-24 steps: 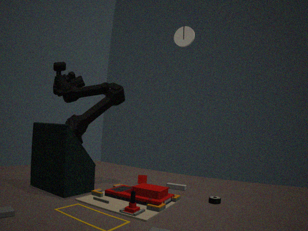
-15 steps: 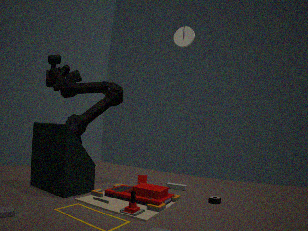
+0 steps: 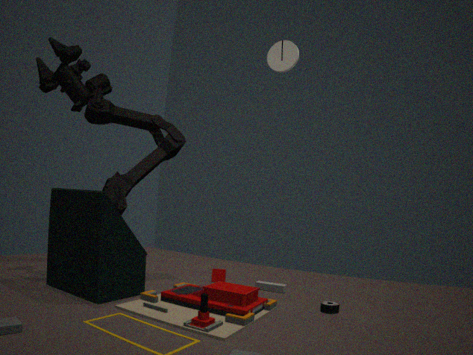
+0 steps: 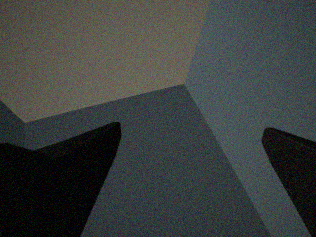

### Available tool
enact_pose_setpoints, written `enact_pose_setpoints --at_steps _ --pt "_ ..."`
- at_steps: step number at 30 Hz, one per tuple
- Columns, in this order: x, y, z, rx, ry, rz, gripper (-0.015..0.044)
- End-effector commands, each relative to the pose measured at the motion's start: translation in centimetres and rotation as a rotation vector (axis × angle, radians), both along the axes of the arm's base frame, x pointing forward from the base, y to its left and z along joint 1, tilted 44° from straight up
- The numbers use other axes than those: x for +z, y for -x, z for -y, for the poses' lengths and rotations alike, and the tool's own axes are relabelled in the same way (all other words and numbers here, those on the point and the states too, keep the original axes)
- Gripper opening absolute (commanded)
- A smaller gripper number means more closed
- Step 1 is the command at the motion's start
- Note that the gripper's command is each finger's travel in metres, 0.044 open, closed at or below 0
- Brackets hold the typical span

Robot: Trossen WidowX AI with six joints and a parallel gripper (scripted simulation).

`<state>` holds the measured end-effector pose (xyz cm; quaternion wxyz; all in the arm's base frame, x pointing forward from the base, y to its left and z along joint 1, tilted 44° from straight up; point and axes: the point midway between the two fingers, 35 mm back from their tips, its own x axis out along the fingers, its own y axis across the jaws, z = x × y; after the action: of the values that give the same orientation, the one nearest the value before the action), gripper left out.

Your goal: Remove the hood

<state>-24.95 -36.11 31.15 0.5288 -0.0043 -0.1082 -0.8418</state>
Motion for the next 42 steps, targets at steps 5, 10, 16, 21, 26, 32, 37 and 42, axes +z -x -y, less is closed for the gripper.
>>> enact_pose_setpoints --at_steps 5,10,16,21,26,32,37,42 --pt "-5.1 -11.2 6.9 0.333 -0.22 0.045 0.044" --pt "-8.5 -18.7 8.8 0.52 -0.364 0.058 0.044" --pt "-12.0 -27.1 8.9 0.727 -0.525 0.054 0.044" --pt "-14.4 -33.8 7.7 0.893 -0.619 0.008 0.044" --pt "-16.5 -39.8 5.5 1.059 -0.721 -0.027 0.044" --pt "-19.4 -47.2 0.9 1.249 -0.875 -0.063 0.044" --pt "-21.1 -52.2 -3.5 1.415 -1.002 -0.104 0.044" --pt "-22.5 -56.0 -8.1 1.539 -1.118 -0.145 0.044"
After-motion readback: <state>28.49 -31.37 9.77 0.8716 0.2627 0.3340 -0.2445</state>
